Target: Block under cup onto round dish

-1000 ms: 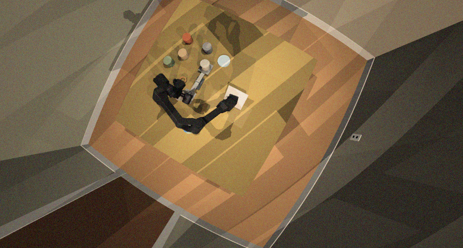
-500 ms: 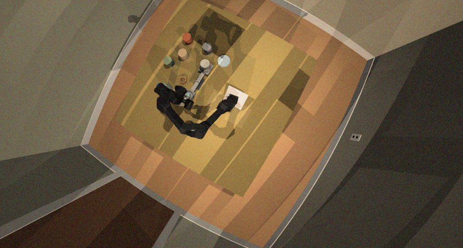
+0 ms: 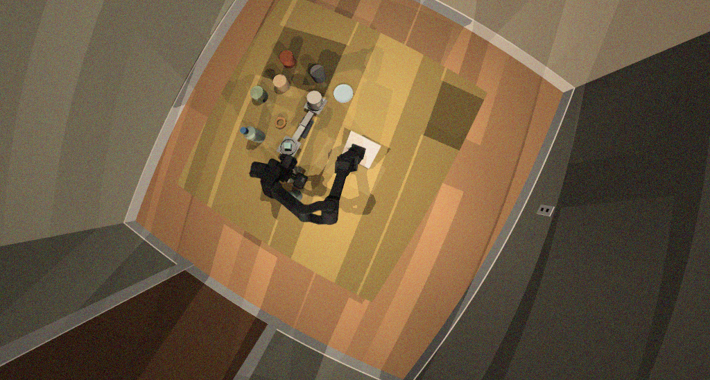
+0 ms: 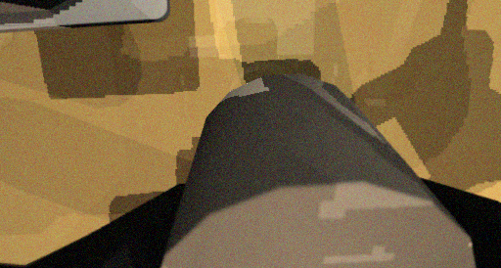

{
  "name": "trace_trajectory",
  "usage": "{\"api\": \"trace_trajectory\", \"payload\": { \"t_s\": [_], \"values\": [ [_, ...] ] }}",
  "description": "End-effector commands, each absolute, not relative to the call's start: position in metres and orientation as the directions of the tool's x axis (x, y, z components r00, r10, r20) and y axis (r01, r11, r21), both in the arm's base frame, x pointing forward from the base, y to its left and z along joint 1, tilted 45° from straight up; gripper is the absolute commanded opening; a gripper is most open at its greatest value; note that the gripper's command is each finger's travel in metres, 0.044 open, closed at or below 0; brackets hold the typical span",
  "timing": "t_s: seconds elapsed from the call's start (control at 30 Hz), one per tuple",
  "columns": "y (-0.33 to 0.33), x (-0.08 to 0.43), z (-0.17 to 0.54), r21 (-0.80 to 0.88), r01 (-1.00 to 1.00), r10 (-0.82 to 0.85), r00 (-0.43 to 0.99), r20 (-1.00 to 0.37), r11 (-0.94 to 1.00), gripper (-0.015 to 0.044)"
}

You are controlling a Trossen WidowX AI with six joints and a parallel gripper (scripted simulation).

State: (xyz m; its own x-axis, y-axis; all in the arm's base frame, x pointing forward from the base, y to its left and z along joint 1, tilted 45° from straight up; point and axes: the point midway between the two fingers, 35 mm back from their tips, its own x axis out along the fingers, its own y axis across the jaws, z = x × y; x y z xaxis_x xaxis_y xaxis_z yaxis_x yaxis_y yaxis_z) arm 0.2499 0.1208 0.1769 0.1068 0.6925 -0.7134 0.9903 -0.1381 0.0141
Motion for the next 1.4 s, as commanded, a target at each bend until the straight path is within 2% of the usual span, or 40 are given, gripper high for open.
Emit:
{"api": "trace_trajectory", "payload": {
  "t_s": [0.0, 0.83, 1.37],
  "values": [
    [0.124, 0.249, 0.175, 0.017, 0.988, 0.694, 0.120, -0.710, -0.153, 0.0000],
    [0.163, 0.255, 0.137, 0.017, 0.988, 0.697, 0.120, -0.707, -0.153, 0.0000],
    [0.159, 0.254, 0.141, 0.017, 0.989, 0.698, 0.116, -0.707, -0.147, 0.0420]
  ]
}}
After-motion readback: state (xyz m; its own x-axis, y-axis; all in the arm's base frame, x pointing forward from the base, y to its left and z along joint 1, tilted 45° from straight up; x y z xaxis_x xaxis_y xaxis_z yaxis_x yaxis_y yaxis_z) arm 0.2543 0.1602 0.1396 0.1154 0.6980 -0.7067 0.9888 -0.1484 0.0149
